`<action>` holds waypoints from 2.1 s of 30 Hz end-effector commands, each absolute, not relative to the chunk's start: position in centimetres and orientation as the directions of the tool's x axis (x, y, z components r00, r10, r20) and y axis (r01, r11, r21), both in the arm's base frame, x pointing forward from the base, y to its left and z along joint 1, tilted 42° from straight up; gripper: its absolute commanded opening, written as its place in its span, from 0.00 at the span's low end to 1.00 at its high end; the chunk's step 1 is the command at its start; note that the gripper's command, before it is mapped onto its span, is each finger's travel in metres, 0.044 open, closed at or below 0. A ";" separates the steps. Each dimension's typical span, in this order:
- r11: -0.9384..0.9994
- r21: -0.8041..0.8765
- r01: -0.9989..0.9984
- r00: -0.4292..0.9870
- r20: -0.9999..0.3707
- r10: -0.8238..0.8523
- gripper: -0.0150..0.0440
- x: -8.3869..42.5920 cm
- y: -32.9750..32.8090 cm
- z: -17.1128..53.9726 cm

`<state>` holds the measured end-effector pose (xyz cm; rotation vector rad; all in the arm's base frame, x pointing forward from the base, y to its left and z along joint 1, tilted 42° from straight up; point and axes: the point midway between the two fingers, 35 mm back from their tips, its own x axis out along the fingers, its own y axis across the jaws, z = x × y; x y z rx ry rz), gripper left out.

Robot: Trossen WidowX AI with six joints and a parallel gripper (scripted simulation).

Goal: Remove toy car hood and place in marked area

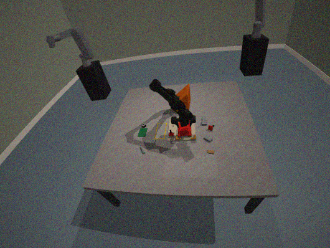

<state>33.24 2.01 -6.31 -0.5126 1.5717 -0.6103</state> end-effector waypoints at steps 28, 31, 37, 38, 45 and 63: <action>0.753 -0.657 0.024 -0.093 -0.752 -0.653 1.00 32.8 0.8 -7.6; 0.753 -0.657 0.024 -0.093 -0.752 -0.653 1.00 32.8 0.7 -7.7; 0.753 -0.657 0.024 -0.093 -0.752 -0.653 1.00 32.8 0.5 -7.9; 0.753 -0.657 0.024 -0.093 -0.752 -0.653 1.00 32.8 0.5 -8.0; 0.753 -0.657 0.024 -0.093 -0.751 -0.653 1.00 32.7 0.3 -8.2; 0.755 -0.655 0.030 -0.092 -0.754 -0.650 0.54 32.9 0.5 -8.0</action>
